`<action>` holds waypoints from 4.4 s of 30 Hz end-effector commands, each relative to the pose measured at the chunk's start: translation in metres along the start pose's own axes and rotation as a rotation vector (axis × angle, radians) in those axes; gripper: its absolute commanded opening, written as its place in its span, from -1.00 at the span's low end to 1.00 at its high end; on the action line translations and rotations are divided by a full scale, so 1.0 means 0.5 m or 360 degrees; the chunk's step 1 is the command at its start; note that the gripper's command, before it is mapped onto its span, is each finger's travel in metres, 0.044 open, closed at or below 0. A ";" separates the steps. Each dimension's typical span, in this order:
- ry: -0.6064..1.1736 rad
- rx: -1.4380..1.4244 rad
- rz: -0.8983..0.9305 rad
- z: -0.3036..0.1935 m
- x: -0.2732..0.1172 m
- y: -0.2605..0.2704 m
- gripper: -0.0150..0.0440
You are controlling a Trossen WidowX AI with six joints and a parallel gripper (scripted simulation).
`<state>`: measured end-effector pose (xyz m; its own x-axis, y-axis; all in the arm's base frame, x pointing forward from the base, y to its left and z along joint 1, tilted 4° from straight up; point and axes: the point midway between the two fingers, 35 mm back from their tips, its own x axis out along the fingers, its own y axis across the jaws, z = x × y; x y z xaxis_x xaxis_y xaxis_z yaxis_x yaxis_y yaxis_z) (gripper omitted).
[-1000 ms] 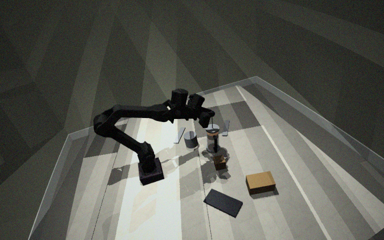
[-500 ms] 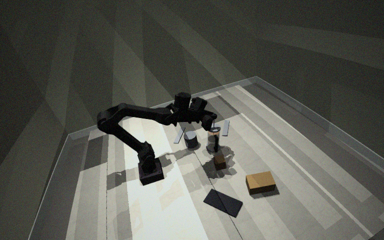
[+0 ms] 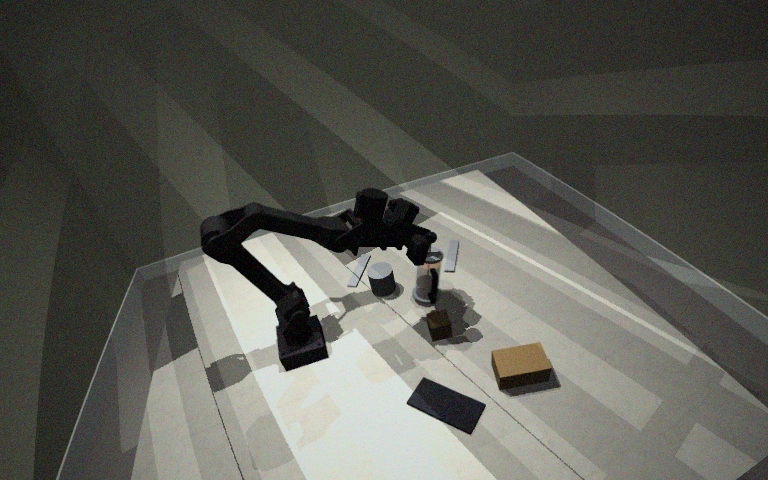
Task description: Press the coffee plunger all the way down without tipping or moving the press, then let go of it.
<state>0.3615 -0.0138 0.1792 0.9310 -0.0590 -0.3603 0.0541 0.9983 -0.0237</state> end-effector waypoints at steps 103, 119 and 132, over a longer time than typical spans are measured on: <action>0.0084 -0.0007 0.0000 -0.014 0.029 0.000 -0.10; 0.0084 -0.0007 0.0000 -0.014 0.029 0.000 1.00; 0.0129 -0.0019 0.0001 0.084 -0.113 0.006 1.00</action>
<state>0.3331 -0.0074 0.2349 0.9064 -0.0546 -0.4189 0.0438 0.9984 -0.0353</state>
